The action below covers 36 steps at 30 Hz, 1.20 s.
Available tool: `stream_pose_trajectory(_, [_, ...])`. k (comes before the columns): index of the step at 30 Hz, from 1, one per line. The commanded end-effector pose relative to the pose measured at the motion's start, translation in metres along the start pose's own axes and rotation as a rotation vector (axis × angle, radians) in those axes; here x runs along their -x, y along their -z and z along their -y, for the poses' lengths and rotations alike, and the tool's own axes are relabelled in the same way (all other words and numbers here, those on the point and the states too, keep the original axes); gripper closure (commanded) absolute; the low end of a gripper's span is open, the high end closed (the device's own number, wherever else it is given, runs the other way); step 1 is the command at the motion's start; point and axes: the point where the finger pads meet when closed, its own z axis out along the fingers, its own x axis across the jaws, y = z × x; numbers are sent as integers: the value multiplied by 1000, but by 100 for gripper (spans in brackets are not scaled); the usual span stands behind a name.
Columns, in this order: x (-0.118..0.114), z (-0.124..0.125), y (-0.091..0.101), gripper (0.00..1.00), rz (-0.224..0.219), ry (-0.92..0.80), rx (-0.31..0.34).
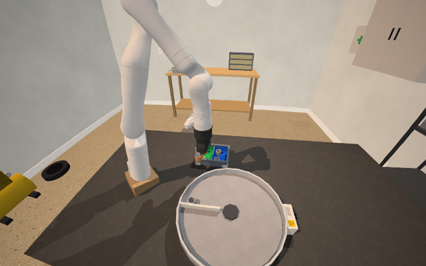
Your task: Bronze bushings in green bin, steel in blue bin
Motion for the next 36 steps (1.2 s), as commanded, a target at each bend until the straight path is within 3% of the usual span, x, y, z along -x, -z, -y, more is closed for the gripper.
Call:
stream_pose_trajectory(1, [-37, 2, 0, 100, -4, 55, 3])
stream_pose_trajectory(4, [-37, 2, 0, 100, -4, 55, 3])
stream_pose_trajectory(7, [-69, 5, 0, 100, -4, 73, 3])
stream_pose_trajectory(9, [-69, 5, 0, 100, -4, 73, 3])
stream_pose_trajectory(11, [-91, 6, 0, 100, -4, 84, 3])
stream_pose_trajectory(14, [-91, 6, 0, 100, -4, 84, 3])
stream_pose_trajectory(19, [-146, 10, 1, 100, -4, 114, 3])
stream_pose_trajectory(36, [-146, 10, 1, 100, -6, 114, 3])
